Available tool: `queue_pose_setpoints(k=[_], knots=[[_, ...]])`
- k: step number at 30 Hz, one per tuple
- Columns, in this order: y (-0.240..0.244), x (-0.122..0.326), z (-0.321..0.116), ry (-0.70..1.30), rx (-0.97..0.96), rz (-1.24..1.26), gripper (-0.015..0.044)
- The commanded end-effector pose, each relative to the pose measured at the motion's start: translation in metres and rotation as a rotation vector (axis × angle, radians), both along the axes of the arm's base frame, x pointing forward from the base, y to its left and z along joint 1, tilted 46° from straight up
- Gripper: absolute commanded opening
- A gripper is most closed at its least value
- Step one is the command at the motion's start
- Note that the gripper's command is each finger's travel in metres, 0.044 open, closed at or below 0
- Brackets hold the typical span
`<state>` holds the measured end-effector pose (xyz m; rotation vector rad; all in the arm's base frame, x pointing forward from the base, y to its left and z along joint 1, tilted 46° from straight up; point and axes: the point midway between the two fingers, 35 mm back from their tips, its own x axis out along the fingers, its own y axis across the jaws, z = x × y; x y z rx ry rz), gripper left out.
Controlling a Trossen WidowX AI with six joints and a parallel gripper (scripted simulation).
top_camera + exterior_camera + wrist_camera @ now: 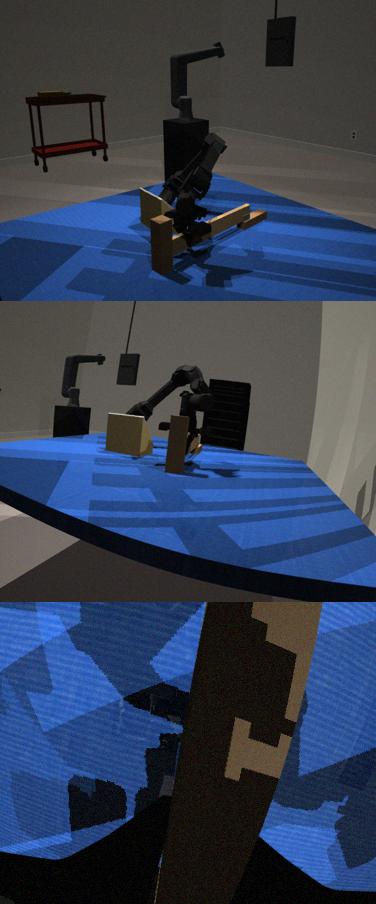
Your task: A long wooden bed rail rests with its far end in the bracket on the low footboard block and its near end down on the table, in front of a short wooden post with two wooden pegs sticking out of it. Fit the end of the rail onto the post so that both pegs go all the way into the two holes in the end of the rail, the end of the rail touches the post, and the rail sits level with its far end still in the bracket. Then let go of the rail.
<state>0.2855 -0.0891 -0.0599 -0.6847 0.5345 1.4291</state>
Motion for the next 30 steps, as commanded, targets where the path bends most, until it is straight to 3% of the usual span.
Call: queue_pose_setpoints(k=[1,30], knots=[[-0.005,0.0014,0.0002,-0.009,-0.005,-0.007,0.0],[-0.0102,0.0018,-0.0048,-0.009,-0.006,-0.007,0.0]])
